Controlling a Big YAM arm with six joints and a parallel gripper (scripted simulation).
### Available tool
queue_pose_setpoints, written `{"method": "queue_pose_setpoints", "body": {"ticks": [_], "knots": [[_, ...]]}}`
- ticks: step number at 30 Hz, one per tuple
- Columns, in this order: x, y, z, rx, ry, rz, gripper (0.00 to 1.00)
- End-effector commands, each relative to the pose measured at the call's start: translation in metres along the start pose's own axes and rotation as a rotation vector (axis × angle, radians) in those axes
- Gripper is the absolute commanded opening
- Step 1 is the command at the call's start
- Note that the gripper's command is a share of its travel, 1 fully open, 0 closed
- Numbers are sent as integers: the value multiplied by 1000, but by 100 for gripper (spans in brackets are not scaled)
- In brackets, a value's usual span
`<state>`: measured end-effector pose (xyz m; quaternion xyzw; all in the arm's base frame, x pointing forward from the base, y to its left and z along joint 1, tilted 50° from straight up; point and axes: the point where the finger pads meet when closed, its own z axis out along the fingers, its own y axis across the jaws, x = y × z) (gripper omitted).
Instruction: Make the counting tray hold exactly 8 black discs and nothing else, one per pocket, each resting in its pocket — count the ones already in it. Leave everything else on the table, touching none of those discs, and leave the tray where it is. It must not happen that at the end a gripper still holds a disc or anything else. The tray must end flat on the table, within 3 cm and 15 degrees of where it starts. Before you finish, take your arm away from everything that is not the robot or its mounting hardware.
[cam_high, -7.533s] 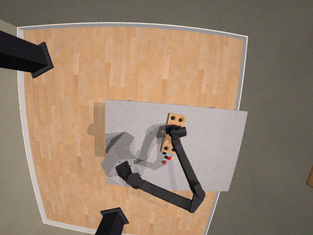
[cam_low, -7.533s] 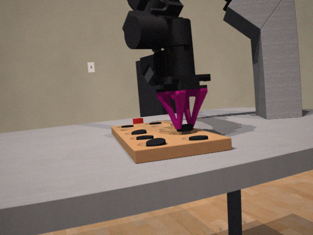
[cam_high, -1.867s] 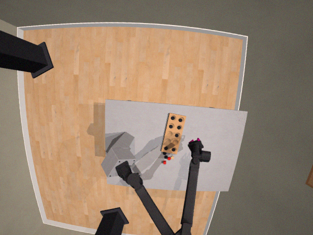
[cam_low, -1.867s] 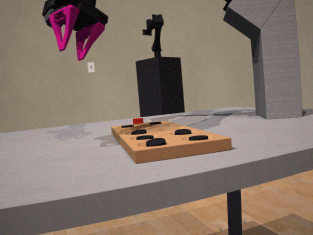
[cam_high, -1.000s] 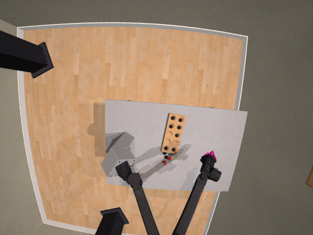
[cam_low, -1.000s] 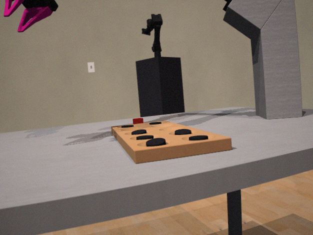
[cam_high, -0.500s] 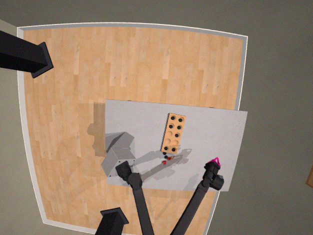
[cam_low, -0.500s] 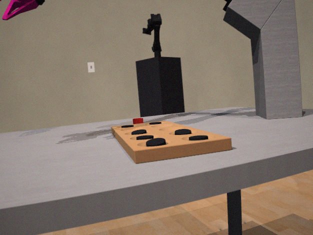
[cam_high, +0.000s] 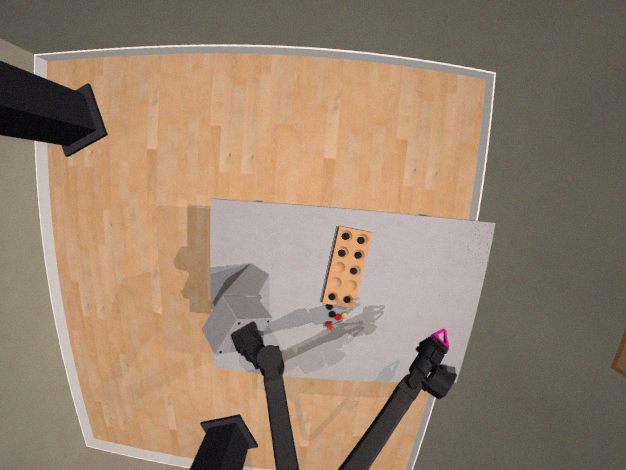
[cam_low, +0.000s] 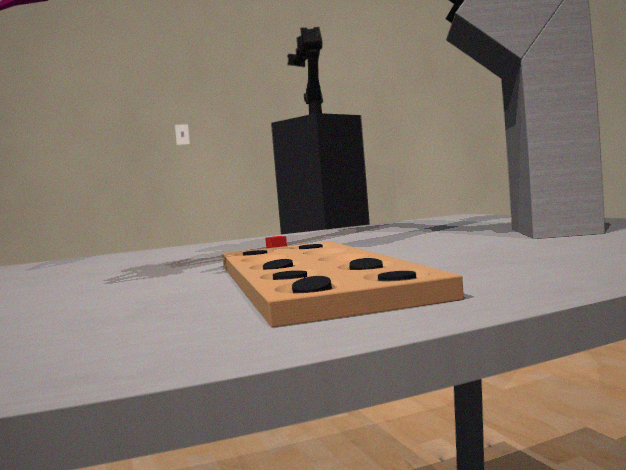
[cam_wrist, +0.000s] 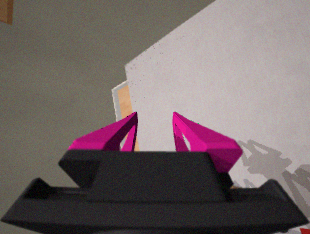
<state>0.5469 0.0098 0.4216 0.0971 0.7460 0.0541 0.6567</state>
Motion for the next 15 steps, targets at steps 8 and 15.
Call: {"method": "queue_pose_setpoints", "body": {"ticks": [8, 15], "knots": [[-85, 7, -32, -44, -162, -118, 44], [-112, 8, -52, -62, -218, -204, 44]]}}
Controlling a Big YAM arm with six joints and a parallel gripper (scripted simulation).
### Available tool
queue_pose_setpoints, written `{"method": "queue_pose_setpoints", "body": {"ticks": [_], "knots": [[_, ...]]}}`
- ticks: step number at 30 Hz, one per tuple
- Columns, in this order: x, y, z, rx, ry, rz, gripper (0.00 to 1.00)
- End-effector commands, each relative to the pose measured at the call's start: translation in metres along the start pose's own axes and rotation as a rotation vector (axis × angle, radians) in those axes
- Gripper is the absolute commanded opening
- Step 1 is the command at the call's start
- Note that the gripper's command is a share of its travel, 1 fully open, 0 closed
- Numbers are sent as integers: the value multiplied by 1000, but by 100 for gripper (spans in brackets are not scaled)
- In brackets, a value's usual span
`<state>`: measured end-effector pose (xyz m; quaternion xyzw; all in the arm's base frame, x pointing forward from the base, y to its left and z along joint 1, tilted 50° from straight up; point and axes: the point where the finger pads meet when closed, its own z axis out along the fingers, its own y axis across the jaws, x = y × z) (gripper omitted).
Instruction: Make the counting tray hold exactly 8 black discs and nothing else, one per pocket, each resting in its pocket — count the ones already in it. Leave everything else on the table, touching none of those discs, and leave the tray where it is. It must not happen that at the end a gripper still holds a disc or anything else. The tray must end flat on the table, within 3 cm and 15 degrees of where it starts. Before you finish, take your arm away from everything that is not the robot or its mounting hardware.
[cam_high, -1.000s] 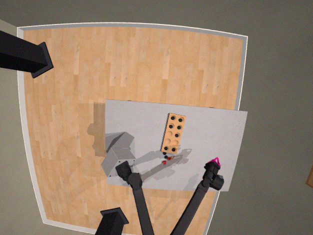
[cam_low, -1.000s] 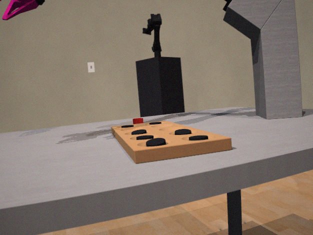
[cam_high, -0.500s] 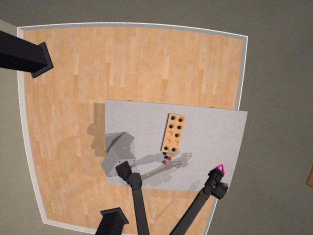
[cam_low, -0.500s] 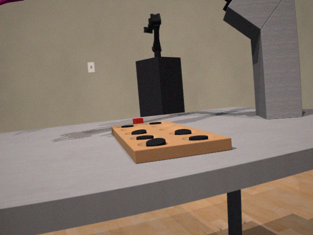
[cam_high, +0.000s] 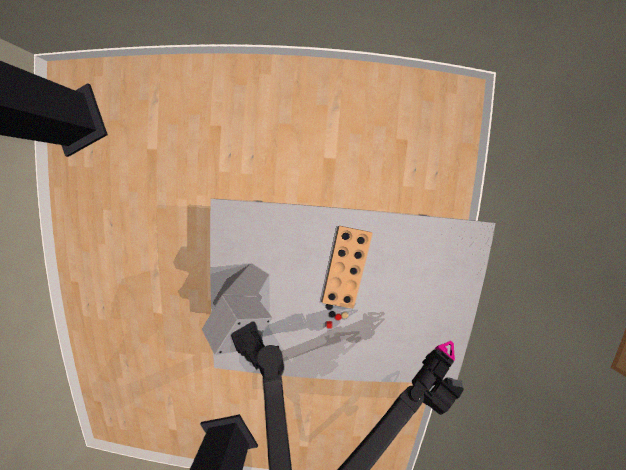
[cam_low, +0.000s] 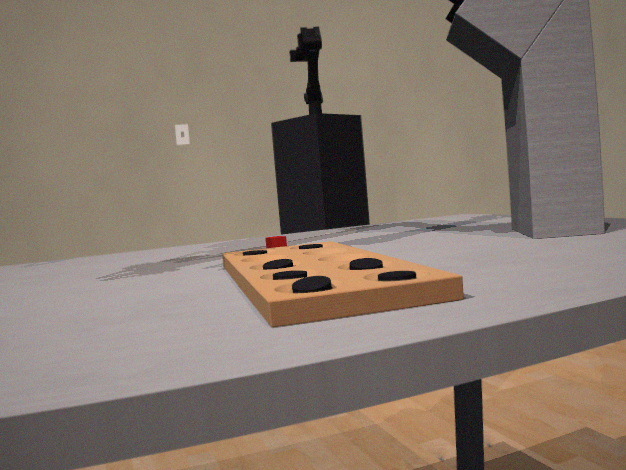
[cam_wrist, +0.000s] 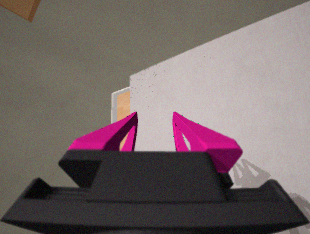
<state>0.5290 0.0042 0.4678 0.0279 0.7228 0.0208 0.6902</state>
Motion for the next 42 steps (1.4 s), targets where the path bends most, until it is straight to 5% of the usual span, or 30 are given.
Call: {"method": "queue_pose_setpoints", "body": {"ticks": [1, 6, 8, 11, 12, 13, 14, 17, 18, 21, 23, 24, 26, 31, 36, 42], "knots": [[-71, -3, -23, -4, -138, -61, 44], [-52, -4, -7, -2, -99, -61, 44], [38, -54, 2, 114, 51, -42, 44], [45, -58, 3, 108, 51, -39, 44], [84, -85, 3, 177, 112, -2, 44], [85, -86, 4, 177, 112, -2, 44], [118, -109, -1, 238, 171, 21, 44], [160, -135, -7, 294, 226, 43, 44], [193, -157, -17, 352, 278, 65, 44], [194, -157, -17, 352, 278, 65, 44], [252, -191, -42, 451, 368, 108, 44], [252, -191, -42, 451, 368, 108, 44], [299, -216, -69, 534, 443, 145, 44], [360, -243, -114, 648, 543, 198, 44], [387, -252, -138, 701, 592, 226, 44], [369, -248, -130, 686, 550, 216, 44]]}}
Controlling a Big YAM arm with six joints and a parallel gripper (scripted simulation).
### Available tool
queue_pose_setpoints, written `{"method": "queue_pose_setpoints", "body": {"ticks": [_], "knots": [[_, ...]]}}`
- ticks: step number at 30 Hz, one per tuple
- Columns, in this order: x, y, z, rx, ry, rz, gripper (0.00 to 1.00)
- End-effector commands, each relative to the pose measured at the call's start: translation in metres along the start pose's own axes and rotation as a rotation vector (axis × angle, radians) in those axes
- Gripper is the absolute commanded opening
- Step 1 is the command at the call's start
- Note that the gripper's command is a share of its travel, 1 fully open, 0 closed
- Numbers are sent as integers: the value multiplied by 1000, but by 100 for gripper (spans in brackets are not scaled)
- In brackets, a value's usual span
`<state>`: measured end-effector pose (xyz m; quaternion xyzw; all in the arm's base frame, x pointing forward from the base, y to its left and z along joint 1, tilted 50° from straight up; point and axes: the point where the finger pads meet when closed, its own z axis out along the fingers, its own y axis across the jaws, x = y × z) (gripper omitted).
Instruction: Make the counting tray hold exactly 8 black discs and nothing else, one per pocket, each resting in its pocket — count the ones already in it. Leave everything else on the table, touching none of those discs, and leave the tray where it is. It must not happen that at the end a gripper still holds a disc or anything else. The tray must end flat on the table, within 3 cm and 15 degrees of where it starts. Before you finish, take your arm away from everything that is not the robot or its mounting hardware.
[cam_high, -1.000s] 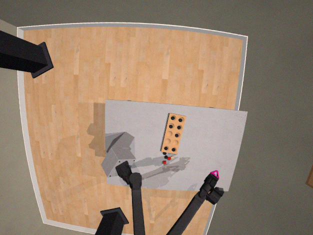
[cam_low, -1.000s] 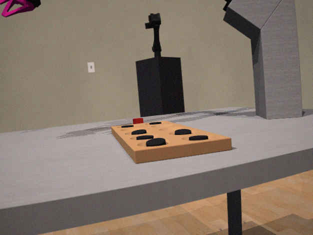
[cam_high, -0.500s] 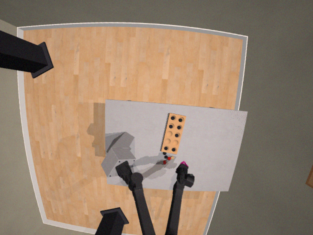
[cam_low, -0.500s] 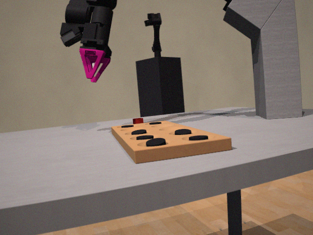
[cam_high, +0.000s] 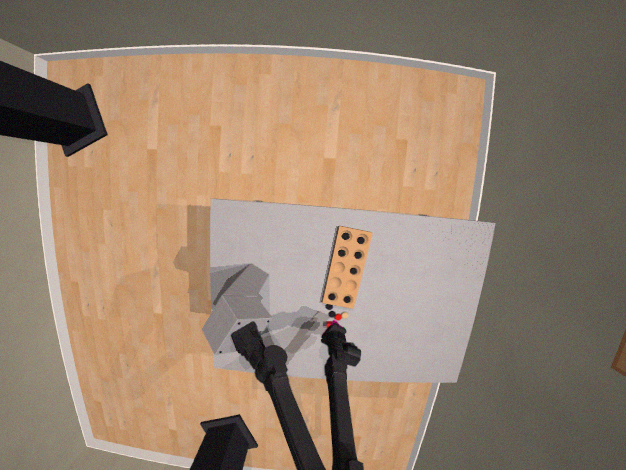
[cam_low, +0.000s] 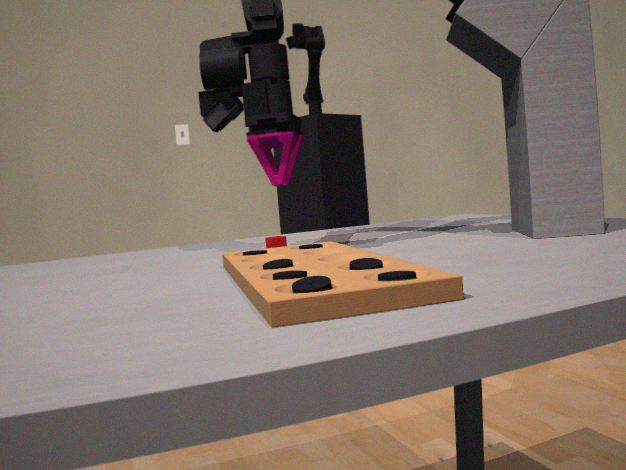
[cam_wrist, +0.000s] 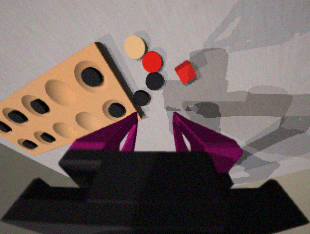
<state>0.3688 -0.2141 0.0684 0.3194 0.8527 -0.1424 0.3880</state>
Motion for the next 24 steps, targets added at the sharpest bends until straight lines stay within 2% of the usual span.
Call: {"method": "queue_pose_setpoints", "body": {"ticks": [1, 5, 24], "knots": [[-22, 5, -7, -13, -60, 27, 44], [-10, 3, -6, -8, -33, 21, 44], [-10, -1, 8, 2, -25, 28, 44]]}}
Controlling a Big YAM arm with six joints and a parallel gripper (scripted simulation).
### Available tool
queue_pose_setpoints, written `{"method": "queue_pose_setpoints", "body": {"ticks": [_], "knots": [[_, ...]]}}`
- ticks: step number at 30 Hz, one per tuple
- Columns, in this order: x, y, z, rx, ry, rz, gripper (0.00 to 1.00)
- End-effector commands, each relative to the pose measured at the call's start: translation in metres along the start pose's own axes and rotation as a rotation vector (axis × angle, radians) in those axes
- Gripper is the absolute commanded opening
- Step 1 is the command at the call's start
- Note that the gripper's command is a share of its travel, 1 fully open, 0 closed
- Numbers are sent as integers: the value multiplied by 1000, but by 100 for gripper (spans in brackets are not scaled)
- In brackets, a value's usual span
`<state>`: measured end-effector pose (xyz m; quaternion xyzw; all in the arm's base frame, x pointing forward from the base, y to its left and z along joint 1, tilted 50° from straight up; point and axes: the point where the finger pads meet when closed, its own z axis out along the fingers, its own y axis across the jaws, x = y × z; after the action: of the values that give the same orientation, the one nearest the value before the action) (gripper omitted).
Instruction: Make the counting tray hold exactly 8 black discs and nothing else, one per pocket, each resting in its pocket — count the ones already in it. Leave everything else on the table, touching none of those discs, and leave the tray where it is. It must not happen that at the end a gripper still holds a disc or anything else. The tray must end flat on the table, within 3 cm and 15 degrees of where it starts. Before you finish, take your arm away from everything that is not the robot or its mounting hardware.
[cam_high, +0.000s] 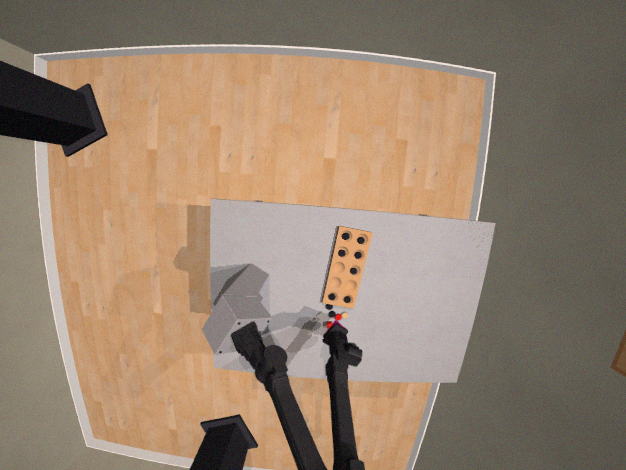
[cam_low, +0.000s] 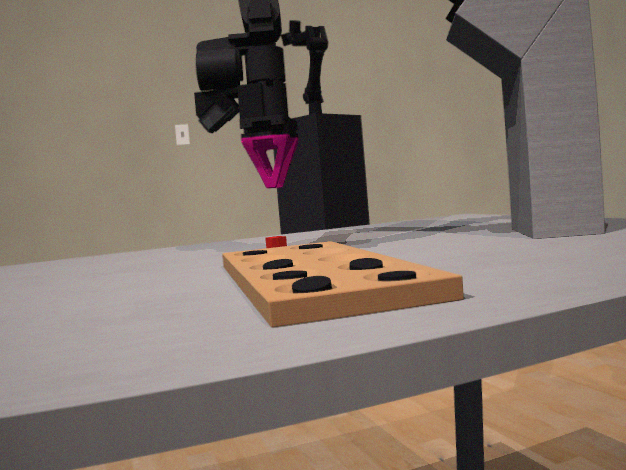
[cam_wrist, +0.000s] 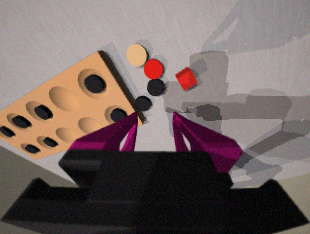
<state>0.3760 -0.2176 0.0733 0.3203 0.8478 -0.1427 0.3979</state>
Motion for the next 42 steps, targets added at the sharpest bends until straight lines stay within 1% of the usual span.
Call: {"method": "queue_pose_setpoints", "body": {"ticks": [1, 7, 19, 24, 25, 38, 42], "knots": [[-1, -4, 6, 7, -5, 21, 44], [0, -4, 9, 7, -2, 17, 44], [-3, -4, 23, 6, -6, 1, 44], [0, -4, 27, 7, -1, 0, 44], [-3, -4, 29, 6, -6, 1, 44], [-2, -4, 50, 6, -6, 1, 44], [-2, -4, 54, 6, -5, 1, 44]]}}
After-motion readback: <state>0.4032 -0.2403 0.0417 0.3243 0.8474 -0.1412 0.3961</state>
